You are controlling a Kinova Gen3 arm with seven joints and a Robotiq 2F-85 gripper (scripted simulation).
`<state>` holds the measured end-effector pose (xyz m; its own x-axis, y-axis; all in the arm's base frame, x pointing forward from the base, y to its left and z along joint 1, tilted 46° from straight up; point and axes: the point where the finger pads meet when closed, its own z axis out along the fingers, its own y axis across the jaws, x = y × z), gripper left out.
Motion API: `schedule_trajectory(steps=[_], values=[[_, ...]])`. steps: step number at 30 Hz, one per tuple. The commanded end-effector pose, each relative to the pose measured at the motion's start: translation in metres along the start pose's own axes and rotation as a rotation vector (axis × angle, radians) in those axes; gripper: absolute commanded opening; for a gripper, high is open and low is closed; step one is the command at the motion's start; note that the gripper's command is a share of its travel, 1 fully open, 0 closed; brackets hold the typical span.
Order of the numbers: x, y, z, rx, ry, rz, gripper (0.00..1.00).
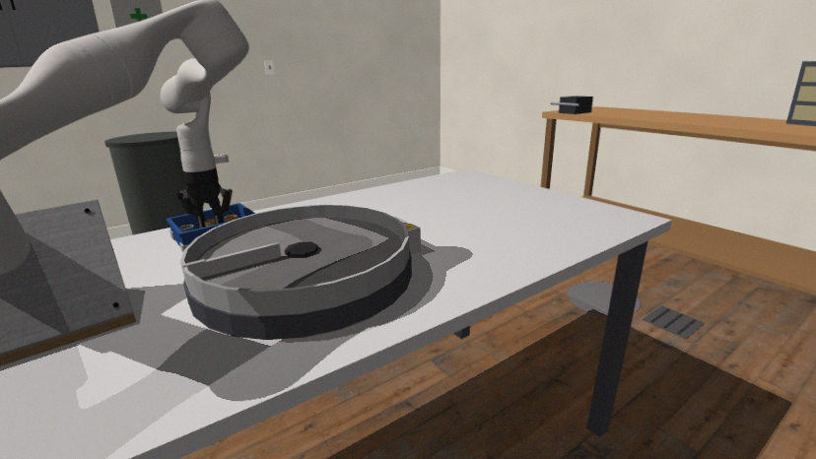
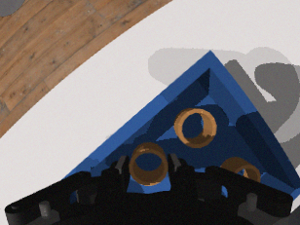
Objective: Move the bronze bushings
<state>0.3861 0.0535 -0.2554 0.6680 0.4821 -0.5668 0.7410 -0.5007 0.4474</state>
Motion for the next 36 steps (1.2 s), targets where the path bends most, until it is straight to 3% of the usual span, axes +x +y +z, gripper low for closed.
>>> schedule_trajectory(steps=[1, 10, 11, 36], values=[[0.0007, 0.0002, -0.0012, 0.0, 0.002, 0.0, 0.39], [0.0007, 0.0002, -0.0012, 0.0, 0.002, 0.0, 0.39], [0.0007, 0.0002, -0.0012, 0.0, 0.002, 0.0, 0.0], [0.0007, 0.0002, -0.0012, 0.0, 0.002, 0.0, 0.0]])
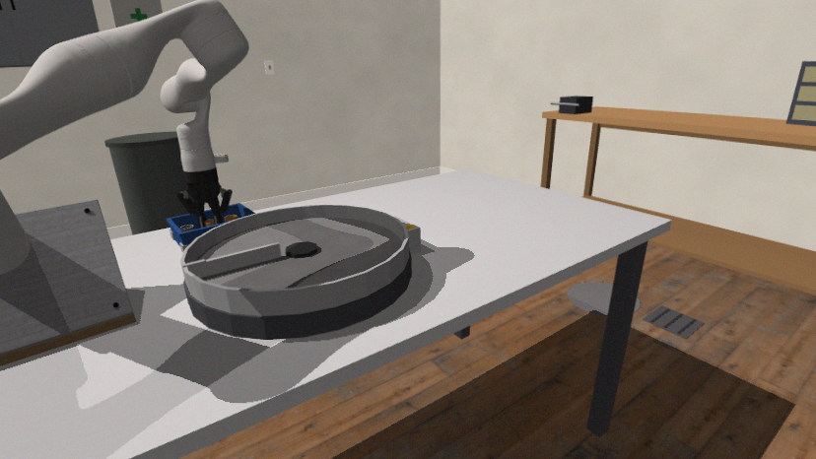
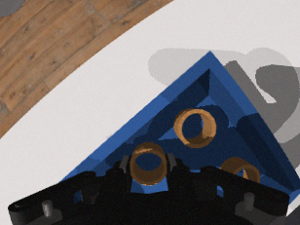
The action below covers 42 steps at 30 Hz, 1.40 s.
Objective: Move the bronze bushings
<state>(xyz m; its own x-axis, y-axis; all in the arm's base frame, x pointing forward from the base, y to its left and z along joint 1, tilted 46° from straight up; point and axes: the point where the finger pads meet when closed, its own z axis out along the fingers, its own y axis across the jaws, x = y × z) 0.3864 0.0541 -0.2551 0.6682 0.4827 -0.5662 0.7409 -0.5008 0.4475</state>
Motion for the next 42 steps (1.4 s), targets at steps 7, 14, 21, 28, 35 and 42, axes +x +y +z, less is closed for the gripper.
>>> schedule_trajectory(steps=[7, 14, 21, 28, 35, 42], values=[[0.0, 0.0, -0.001, 0.0, 0.001, 0.0, 0.0], [0.0, 0.0, -0.001, 0.0, 0.001, 0.0, 0.0], [0.0, 0.0, -0.001, 0.0, 0.001, 0.0, 0.0], [0.0, 0.0, -0.009, 0.0, 0.001, 0.0, 0.0], [0.0, 0.0, -0.034, 0.0, 0.001, 0.0, 0.0], [0.0, 0.0, -0.058, 0.0, 0.001, 0.0, 0.0]])
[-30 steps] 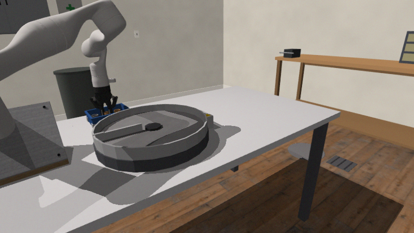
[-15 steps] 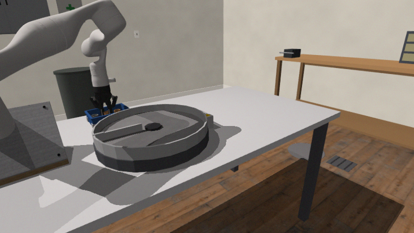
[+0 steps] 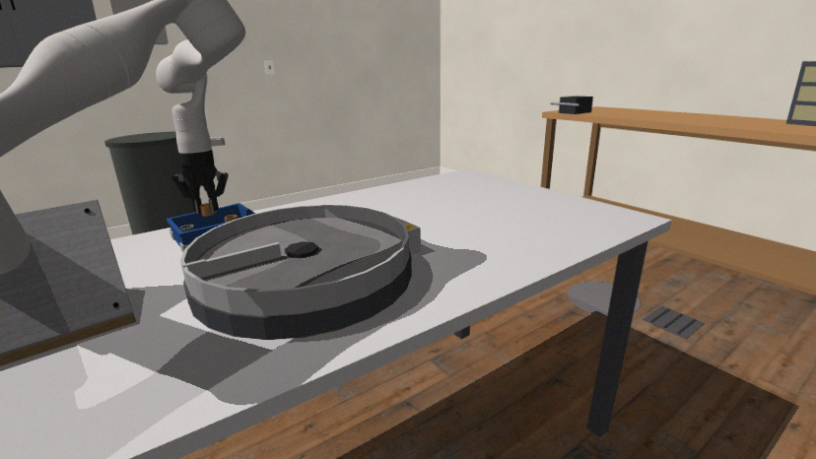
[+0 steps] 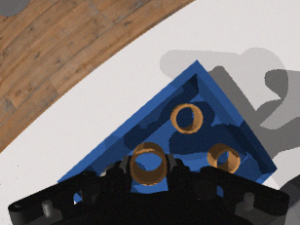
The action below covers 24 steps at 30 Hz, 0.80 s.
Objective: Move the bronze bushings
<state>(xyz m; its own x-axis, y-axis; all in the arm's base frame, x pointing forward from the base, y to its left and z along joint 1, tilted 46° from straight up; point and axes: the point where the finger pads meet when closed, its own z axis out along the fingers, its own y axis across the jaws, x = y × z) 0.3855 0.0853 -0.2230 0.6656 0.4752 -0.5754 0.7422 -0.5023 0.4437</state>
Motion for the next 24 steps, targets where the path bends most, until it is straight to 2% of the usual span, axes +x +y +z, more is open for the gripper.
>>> schedule_trajectory(steps=[1, 7, 12, 24], values=[[0.004, 0.002, -0.018, -0.004, 0.013, 0.002, 0.0], [0.003, 0.002, -0.044, -0.004, 0.013, 0.002, 0.0], [0.003, 0.002, -0.058, -0.004, 0.013, 0.002, 0.0], [0.003, 0.002, -0.065, -0.004, 0.013, 0.002, 0.0]])
